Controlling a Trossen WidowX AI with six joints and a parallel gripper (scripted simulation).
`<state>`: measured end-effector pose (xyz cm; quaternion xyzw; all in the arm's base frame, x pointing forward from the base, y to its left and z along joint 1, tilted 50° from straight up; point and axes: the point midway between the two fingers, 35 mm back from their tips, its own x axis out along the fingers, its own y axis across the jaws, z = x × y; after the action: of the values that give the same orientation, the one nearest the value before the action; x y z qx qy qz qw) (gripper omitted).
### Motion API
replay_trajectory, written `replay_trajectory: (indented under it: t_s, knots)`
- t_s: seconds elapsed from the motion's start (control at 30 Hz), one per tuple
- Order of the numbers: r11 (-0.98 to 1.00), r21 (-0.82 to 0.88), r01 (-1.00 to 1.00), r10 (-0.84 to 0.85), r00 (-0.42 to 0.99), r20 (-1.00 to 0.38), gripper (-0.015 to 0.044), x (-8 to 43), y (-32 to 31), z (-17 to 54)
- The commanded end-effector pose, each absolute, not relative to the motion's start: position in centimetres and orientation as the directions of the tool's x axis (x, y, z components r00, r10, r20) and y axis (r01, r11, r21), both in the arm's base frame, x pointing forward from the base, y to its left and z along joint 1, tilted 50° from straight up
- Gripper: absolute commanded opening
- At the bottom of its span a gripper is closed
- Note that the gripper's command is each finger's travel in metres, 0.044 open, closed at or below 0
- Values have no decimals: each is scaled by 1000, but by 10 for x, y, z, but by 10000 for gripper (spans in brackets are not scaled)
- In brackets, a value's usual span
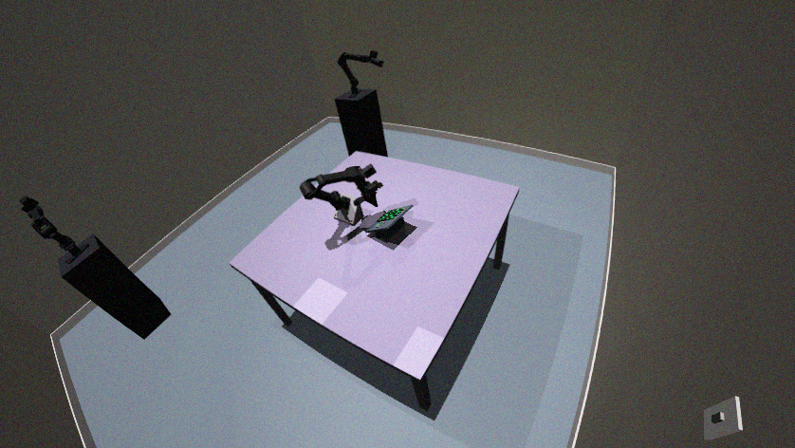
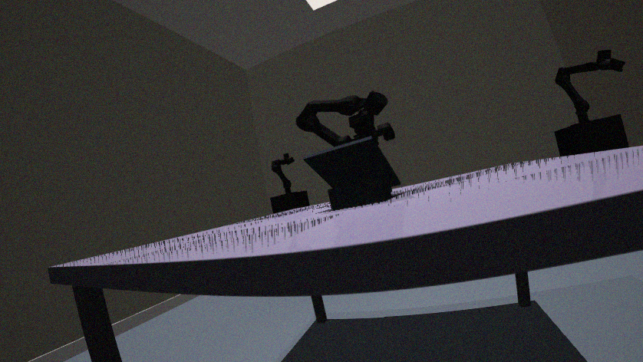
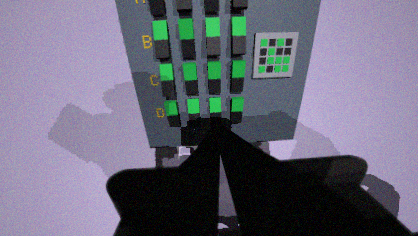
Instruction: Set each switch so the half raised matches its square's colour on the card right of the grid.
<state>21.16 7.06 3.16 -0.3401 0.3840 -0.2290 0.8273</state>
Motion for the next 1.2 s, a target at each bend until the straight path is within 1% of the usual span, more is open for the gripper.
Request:
replay_trajectory:
  t_s: [0.0, 0.13, 0.3, 1.17]
  knots:
    - [655, -746, 115, -649, 592, -478, 0, 196, 60, 24]
    - [657, -745, 113, -646, 594, -480, 0, 199, 58, 20]
    - [655, -747, 116, -639, 613, -465, 0, 216, 38, 7]
    - [653, -748, 117, -640, 614, -462, 0, 231, 21, -4]
